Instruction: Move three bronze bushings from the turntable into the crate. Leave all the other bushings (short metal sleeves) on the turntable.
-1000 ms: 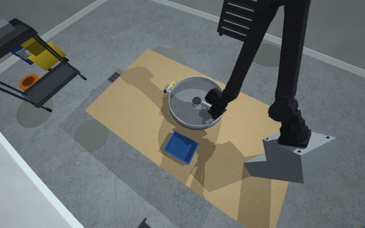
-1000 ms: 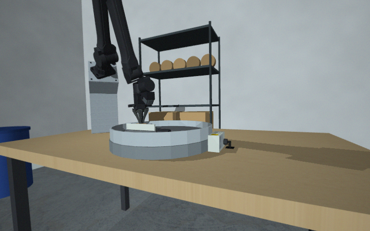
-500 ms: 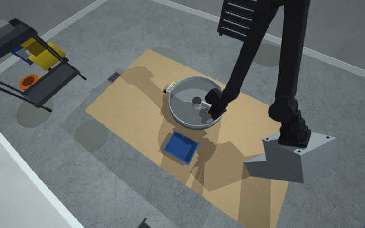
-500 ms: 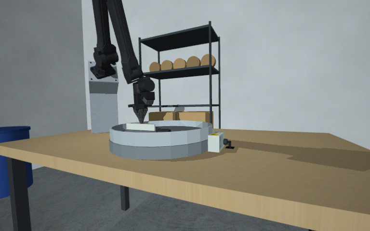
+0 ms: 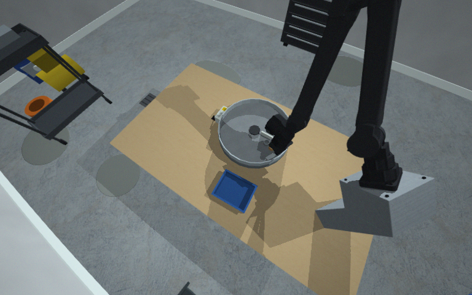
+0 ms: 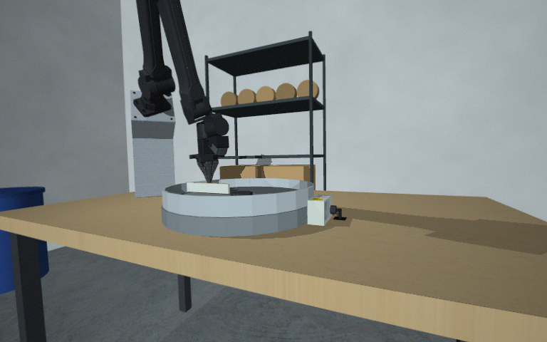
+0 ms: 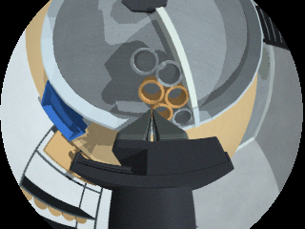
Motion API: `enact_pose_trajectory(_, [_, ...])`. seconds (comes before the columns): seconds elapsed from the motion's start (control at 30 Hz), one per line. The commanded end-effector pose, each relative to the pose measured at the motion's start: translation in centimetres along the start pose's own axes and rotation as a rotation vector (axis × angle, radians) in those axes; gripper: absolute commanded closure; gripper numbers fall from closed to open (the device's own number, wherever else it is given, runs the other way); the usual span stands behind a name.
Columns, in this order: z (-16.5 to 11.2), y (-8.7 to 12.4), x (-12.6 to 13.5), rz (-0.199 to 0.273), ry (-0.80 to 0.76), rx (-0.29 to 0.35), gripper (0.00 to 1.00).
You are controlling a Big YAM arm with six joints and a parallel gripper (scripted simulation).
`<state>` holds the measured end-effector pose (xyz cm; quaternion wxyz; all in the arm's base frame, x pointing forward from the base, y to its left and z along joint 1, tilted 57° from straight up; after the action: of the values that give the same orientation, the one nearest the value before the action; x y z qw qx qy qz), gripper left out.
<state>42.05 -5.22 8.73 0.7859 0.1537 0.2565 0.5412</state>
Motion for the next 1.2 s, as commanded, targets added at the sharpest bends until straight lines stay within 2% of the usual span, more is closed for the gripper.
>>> enact_pose_trajectory(0.0, [-1.0, -1.7, -0.6, -0.021, 0.007, 0.039, 1.00])
enact_pose_trajectory(0.63, [-1.3, -1.3, -0.7, -0.024, 0.000, 0.055, 1.00])
enact_pose_trajectory(0.7, [-1.3, -0.7, -0.7, -0.026, -0.005, 0.055, 1.00])
enact_pose_trajectory(0.73, [-0.9, 0.4, -0.5, -0.018, -0.007, 0.035, 1.00])
enact_pose_trajectory(0.83, [-1.2, 2.0, 0.1, -0.004, 0.005, 0.038, 1.00])
enact_pose_trajectory(0.9, [-1.2, 2.0, 0.1, -0.004, 0.005, 0.038, 1.00])
enact_pose_trajectory(1.17, [-0.8, 5.1, 0.1, -0.004, 0.002, 0.033, 1.00])
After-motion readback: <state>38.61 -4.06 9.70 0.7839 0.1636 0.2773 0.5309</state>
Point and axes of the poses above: the point where the finger pads meet when closed, its own y axis back along the fingers, its own x axis across the jaws, z = x × y, the point moved 1 cm from there along y, back along the fingers, and after that the axes turned 3 degrees about y, right-handed, at the moved point
